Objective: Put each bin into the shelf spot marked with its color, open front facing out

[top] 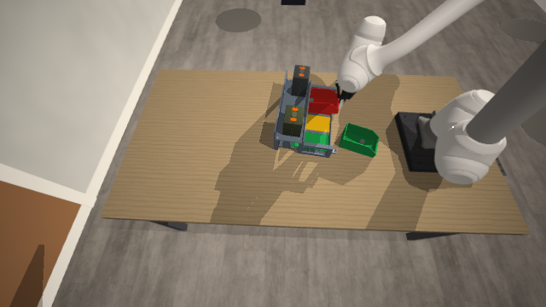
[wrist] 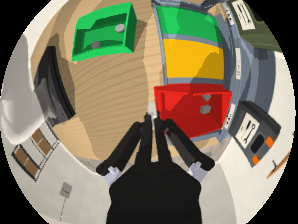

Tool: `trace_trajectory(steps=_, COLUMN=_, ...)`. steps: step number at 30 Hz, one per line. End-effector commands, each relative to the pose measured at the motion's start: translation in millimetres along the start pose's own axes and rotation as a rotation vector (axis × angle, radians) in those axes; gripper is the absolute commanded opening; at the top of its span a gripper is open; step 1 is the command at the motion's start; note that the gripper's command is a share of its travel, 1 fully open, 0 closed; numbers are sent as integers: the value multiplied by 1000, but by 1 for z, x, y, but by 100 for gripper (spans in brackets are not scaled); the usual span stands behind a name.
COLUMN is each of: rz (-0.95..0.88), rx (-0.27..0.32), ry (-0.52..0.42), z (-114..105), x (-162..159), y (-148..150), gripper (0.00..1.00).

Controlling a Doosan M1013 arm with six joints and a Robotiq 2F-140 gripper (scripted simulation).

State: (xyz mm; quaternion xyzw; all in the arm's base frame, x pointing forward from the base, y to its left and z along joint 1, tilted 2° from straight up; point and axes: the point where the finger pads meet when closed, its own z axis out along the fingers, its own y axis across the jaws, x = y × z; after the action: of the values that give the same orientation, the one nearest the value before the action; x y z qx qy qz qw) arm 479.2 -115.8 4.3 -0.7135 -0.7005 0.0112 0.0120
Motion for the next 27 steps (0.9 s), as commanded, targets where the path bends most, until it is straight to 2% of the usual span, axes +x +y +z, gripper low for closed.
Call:
trace_trajectory(steps=1, rz=0, rx=0, ry=0, z=0, x=0, y=2, gripper=10)
trace_trajectory(steps=27, rz=0, rx=0, ry=0, z=0, x=0, y=18, gripper=10)
